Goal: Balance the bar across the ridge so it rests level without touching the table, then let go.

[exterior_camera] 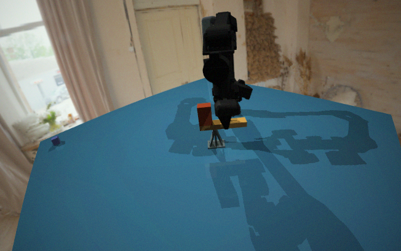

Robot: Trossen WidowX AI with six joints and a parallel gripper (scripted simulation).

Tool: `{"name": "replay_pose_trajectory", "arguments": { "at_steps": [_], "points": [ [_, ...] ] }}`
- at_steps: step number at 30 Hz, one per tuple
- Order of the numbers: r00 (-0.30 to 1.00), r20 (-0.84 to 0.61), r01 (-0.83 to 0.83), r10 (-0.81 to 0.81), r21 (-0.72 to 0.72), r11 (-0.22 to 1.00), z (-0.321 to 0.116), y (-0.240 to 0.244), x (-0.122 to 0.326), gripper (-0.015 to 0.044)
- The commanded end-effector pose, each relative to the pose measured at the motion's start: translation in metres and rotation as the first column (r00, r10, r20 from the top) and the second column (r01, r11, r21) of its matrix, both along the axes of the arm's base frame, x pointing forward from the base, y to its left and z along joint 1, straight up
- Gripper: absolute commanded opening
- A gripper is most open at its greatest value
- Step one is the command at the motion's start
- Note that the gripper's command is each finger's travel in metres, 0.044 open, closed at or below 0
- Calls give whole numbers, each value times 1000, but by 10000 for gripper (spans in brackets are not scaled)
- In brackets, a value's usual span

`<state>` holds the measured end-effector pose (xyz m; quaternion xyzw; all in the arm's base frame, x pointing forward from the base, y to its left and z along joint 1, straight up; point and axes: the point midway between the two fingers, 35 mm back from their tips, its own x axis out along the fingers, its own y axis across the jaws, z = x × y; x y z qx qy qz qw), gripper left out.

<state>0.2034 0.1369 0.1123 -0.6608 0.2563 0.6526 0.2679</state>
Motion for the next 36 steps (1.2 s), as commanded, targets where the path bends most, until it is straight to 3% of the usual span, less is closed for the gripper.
{"name": "replay_pose_trajectory", "arguments": {
  "at_steps": [1, 3, 7, 16, 36],
  "points": [
    [1000, 0, 0, 0, 1, 1000, 0, 0, 0, 395],
    [1000, 0, 0, 0, 1, 1000, 0, 0, 0, 440],
    [1000, 1, 0, 0, 1, 1000, 7, 1, 1, 440],
    [1000, 0, 0, 0, 0, 1000, 98, -1, -1, 440],
    [1000, 0, 0, 0, 0, 1000, 100, -1, -2, 440]
  ]
}}
